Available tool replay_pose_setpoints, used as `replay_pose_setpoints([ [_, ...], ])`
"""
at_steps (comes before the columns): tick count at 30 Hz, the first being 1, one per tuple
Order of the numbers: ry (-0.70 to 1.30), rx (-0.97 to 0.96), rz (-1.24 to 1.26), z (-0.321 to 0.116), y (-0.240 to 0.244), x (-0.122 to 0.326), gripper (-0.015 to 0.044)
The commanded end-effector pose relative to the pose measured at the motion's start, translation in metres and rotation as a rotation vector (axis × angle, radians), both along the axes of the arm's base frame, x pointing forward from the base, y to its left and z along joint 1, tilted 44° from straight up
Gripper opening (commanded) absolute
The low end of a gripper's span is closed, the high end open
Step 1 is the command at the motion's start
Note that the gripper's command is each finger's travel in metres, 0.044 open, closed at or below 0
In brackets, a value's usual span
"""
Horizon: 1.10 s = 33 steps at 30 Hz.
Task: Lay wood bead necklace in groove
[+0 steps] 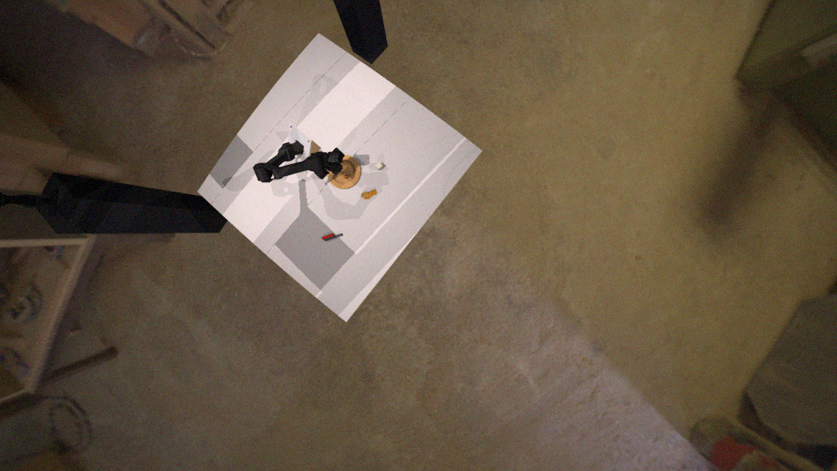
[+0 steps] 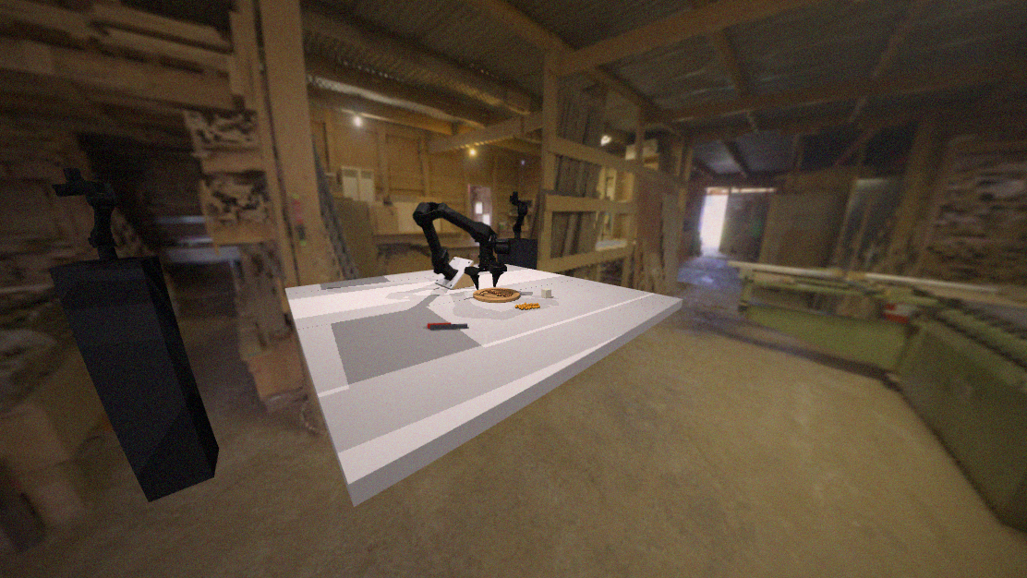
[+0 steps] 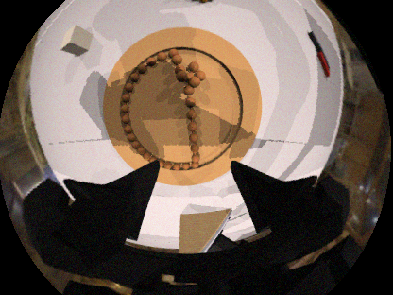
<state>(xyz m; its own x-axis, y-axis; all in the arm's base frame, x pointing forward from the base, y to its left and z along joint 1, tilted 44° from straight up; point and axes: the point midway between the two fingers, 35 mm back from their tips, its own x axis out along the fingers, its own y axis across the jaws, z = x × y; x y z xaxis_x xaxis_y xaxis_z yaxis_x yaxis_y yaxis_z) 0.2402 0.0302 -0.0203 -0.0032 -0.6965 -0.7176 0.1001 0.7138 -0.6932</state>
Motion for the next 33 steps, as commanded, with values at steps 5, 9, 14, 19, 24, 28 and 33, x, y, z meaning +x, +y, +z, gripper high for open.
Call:
replay_pose_setpoints([
  [5,0.1,0.006,0.116,0.007,0.016,0.052,0.0177],
  [9,0.171,0.007,0.191,0.011,0.024,0.083,0.012],
  [14,0.239,0.005,0.262,0.015,0.028,0.108,0.012],
  [19,0.238,0.005,0.262,0.01,0.023,0.108,0.012],
  [24,0.23,0.012,0.263,0.008,0.024,0.108,0.012],
  [28,0.231,0.011,0.263,0.006,0.021,0.108,0.012],
  [33,0.233,0.009,0.263,0.0,0.015,0.108,0.012],
])
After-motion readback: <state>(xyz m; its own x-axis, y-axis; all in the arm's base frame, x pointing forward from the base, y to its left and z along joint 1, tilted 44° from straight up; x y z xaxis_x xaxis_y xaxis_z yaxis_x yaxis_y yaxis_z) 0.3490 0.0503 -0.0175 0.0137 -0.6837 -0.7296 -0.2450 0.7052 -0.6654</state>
